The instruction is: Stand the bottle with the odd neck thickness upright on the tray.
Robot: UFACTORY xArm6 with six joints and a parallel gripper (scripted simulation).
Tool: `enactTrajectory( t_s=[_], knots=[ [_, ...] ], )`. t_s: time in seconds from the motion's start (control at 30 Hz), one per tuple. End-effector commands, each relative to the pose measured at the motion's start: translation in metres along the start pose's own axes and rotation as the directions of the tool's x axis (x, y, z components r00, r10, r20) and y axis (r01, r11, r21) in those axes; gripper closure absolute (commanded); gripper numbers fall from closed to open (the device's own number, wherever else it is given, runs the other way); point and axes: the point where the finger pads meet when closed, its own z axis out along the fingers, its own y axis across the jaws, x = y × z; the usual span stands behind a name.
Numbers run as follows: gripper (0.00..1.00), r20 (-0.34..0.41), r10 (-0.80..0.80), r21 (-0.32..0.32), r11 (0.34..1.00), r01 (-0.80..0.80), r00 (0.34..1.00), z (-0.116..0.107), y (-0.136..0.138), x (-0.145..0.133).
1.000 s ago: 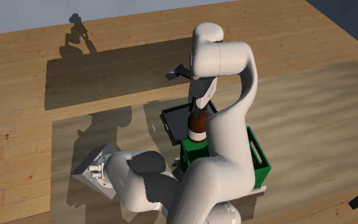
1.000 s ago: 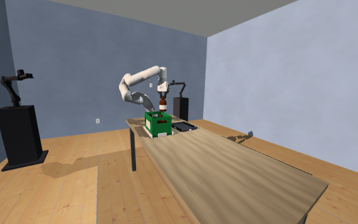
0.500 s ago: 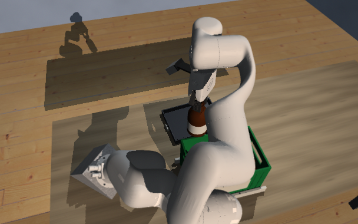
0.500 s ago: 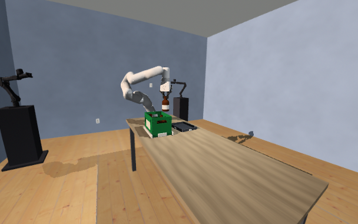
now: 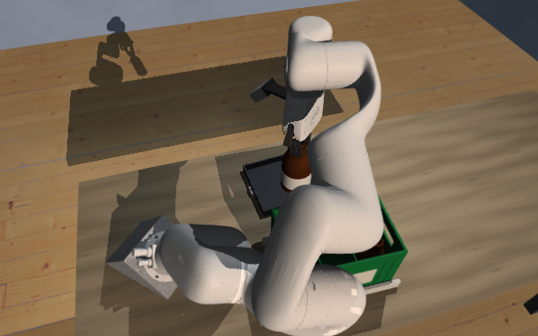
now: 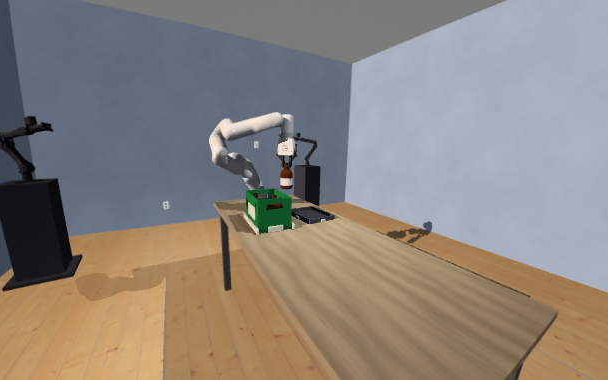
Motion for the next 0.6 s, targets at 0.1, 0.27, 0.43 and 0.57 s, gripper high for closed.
enactTrajectory(
  t_s=[0.1, 0.27, 0.43, 0.57],
  knots=[
    [1.00, -0.002, 0.001, -0.002, 1.000, -0.001, 1.000, -0.001, 0.010, 0.005],
    [1.00, -0.002, 0.001, -0.002, 1.000, -0.001, 1.000, -0.001, 0.021, 0.012],
    [1.00, -0.002, 0.001, -0.002, 1.000, -0.001, 1.000, -0.001, 0.031, 0.018],
    [1.00, -0.002, 0.001, -0.002, 1.000, -0.001, 1.000, -0.001, 0.036, 0.020]
  ],
)
